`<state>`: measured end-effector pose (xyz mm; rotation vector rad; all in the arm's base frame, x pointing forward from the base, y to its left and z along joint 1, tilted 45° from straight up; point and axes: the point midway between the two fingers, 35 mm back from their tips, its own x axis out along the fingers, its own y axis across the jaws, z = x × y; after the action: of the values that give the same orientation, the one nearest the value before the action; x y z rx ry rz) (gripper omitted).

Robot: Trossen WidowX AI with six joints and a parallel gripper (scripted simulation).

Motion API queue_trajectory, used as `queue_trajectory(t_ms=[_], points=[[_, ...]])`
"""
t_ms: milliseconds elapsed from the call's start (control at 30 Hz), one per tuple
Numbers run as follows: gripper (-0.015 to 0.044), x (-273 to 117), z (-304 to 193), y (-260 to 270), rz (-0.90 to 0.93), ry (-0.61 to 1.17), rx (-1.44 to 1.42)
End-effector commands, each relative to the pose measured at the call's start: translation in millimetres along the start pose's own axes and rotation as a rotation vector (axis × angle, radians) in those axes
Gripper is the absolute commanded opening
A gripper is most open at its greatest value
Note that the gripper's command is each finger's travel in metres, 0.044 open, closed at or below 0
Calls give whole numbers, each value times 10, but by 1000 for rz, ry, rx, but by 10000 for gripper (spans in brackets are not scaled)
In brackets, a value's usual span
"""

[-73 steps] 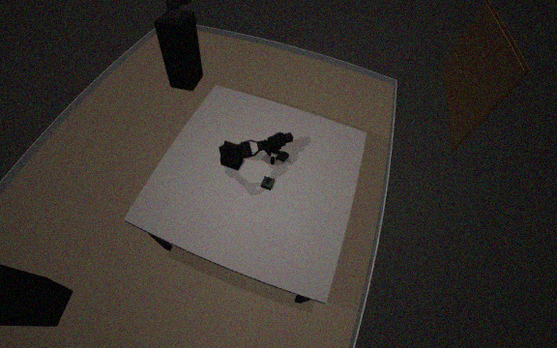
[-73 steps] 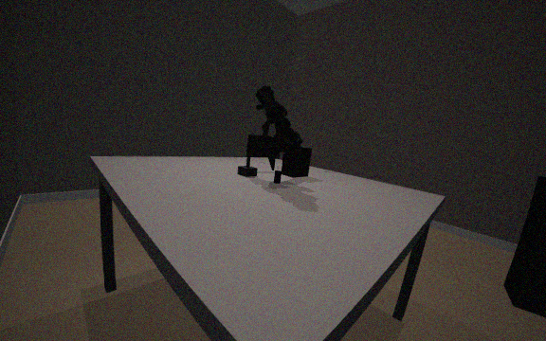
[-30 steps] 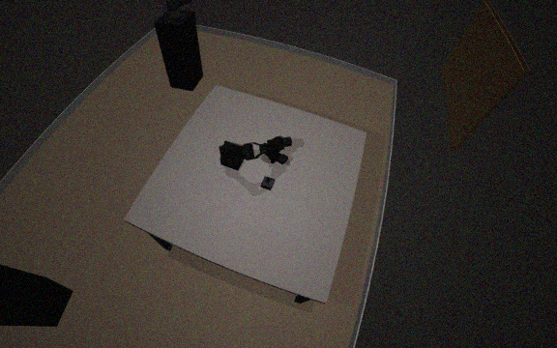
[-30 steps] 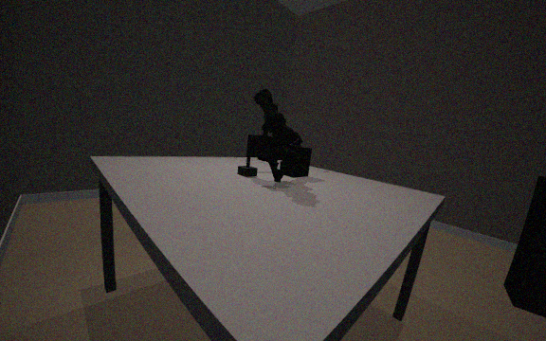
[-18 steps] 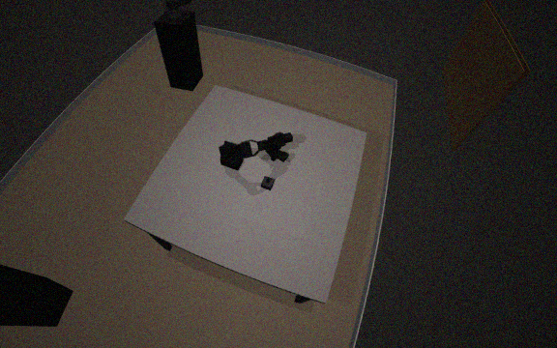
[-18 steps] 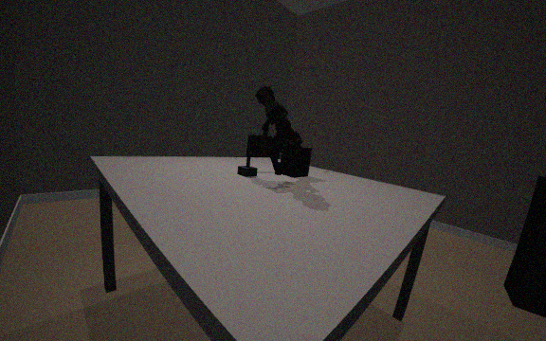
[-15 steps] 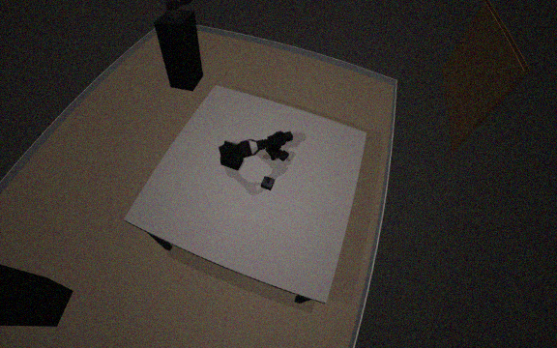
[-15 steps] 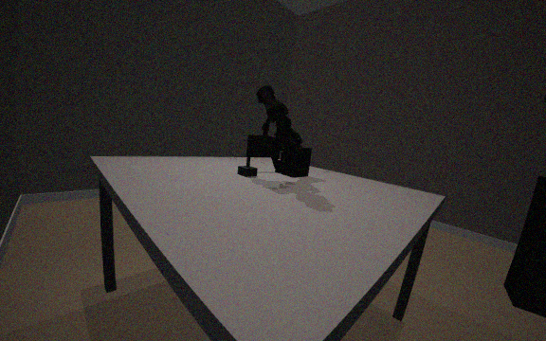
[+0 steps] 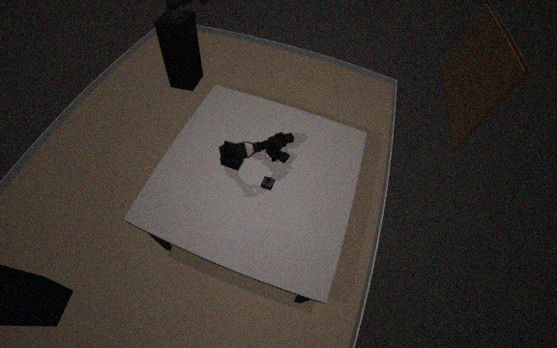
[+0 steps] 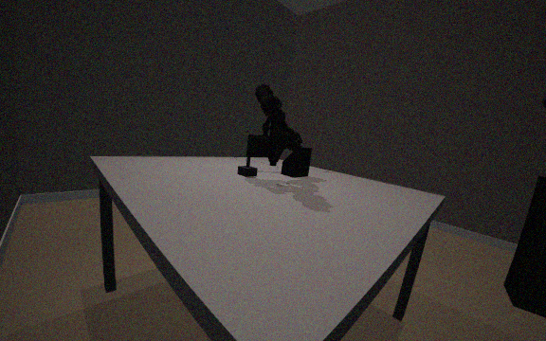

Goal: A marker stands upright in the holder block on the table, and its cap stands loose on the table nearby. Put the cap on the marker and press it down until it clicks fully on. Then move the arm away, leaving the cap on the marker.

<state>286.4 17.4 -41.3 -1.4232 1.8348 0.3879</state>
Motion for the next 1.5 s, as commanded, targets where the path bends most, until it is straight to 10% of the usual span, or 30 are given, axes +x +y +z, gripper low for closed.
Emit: queue_trajectory(t_ms=[0,1467], points=[[0,-61,-135,-101,-2,1,0],[0,-358,-1332,-558,-4,15,-2]])
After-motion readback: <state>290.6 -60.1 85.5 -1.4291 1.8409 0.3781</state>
